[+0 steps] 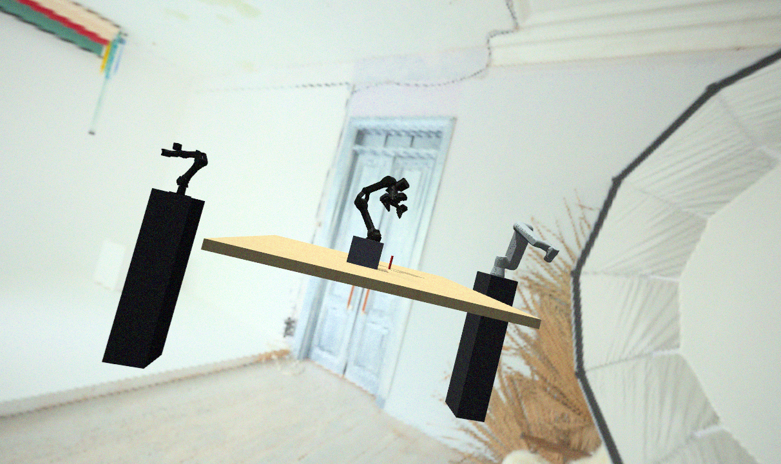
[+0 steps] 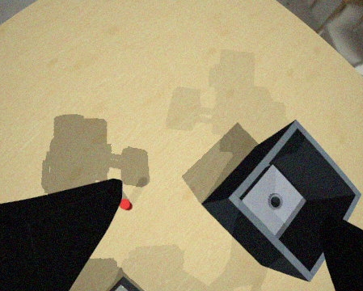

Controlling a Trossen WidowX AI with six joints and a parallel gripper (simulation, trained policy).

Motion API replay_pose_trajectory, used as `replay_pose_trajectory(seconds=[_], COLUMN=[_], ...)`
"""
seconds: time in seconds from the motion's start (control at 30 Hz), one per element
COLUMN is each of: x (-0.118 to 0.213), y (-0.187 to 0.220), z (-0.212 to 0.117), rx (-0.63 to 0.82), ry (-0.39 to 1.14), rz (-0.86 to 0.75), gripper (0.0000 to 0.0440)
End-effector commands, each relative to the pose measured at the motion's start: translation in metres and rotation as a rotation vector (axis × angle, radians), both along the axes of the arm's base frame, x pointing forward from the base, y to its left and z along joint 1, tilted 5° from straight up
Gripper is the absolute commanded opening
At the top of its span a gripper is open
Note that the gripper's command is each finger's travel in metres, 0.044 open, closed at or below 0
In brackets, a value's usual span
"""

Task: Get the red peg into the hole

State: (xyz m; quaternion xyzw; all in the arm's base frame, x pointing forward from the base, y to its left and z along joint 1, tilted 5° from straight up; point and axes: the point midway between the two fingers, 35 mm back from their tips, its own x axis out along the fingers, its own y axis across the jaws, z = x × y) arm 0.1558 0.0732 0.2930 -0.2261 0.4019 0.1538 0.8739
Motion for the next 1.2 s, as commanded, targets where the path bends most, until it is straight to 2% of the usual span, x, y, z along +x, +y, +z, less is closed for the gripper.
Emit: replay_pose_trajectory(seconds=[0.0, 0.57, 1.17], x=[0.002, 0.008, 0.015], y=[0.005, 0.027, 0.045], z=[-0.013, -0.070, -0.137], rx=[0.062, 0.330, 0.479], ry=[0.063, 0.349, 0.605], rz=[-0.080, -0.535, -1.091], gripper=[0.0440, 0.0440, 0.0440])
